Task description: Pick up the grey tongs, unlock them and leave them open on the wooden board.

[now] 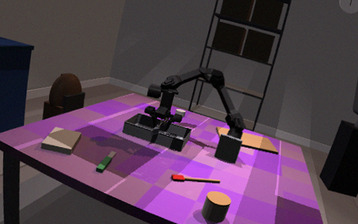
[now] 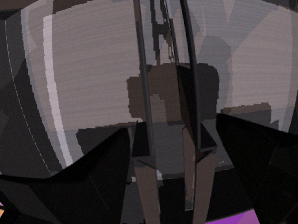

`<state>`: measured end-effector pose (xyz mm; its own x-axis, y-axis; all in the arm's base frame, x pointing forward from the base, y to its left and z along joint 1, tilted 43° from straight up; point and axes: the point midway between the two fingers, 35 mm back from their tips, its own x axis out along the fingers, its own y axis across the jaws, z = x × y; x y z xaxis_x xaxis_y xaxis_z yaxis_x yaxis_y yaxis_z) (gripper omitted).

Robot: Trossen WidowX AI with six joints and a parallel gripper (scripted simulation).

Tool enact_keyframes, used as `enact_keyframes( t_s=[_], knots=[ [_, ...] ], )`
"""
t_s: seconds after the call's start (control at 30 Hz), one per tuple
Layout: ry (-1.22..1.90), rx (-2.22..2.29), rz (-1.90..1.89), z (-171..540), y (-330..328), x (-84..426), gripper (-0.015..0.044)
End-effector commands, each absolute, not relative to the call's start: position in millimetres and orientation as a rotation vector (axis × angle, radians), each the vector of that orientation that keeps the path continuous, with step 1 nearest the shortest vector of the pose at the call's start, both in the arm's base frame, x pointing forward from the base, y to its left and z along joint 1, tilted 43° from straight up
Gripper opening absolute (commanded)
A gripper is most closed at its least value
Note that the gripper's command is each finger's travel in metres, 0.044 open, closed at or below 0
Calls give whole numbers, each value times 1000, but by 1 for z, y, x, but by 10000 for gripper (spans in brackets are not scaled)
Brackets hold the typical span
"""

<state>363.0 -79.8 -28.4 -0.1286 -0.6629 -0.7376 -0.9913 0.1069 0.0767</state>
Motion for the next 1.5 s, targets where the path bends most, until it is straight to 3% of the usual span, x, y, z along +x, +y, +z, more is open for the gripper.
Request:
enact_keyframes(
  t_s=[0.0, 0.07, 0.6, 0.83, 1.13, 1.47],
  knots=[
    [1853, -1608, 794, -28, -80, 363, 177],
    [1853, -1608, 794, -28, -80, 363, 125],
    [1853, -1608, 794, -28, -80, 363, 18],
    [1852, -1608, 795, -23, -75, 366, -150],
    [1857, -1609, 803, 61, 3, 379, -150],
    [1857, -1610, 803, 63, 5, 379, -150]
  ],
)
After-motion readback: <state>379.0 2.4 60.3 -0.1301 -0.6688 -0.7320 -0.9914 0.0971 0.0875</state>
